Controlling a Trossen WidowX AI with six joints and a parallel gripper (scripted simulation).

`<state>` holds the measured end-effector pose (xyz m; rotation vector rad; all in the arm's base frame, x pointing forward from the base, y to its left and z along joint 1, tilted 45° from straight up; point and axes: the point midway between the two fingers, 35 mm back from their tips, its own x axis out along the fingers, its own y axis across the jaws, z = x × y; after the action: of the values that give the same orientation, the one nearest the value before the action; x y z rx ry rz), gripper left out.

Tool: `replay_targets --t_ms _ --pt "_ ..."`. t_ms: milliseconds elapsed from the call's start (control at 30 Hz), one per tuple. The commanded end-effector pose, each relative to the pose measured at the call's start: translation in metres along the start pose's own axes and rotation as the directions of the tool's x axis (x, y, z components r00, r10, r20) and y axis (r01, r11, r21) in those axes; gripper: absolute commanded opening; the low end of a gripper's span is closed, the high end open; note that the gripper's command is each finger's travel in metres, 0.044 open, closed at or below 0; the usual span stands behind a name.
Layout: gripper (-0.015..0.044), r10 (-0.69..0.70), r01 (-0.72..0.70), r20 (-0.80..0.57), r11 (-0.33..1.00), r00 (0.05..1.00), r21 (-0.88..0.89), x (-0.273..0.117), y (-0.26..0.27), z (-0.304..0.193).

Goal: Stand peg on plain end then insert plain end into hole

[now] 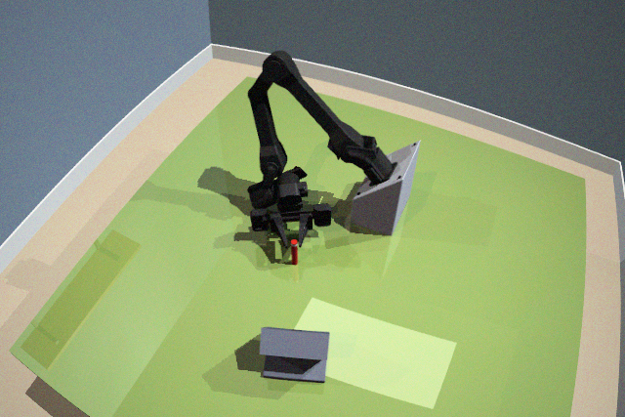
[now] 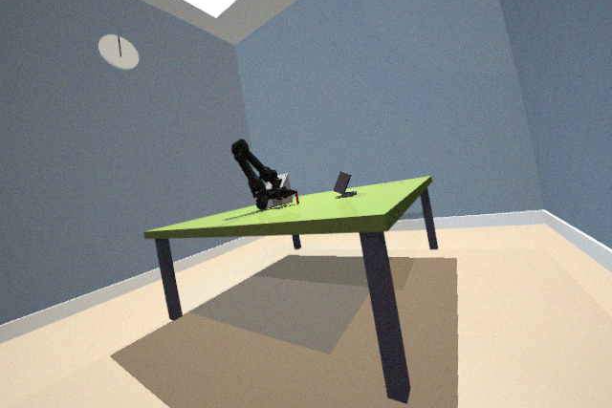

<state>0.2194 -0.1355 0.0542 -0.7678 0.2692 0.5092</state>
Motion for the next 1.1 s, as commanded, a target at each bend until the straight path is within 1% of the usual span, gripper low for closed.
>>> replay_targets --t_ms 0,200,600,933,1067 --pt "0.013 0.001 -0.001 0.0 1.0 1.0 0.0 0.0 0.0 0.0" --pt "0.013 0.001 -0.001 0.0 1.0 1.0 0.0 0.0 0.0 0.0" --pt "0.044 0.001 -0.001 0.0 1.0 1.0 0.0 0.0 0.0 0.0" --pt "0.044 0.002 -0.002 -0.001 1.0 1.0 0.0 0.0 0.0 0.001" --pt "0.044 0.021 -0.021 -0.011 1.0 1.0 -0.004 0.001 -0.008 0.03"
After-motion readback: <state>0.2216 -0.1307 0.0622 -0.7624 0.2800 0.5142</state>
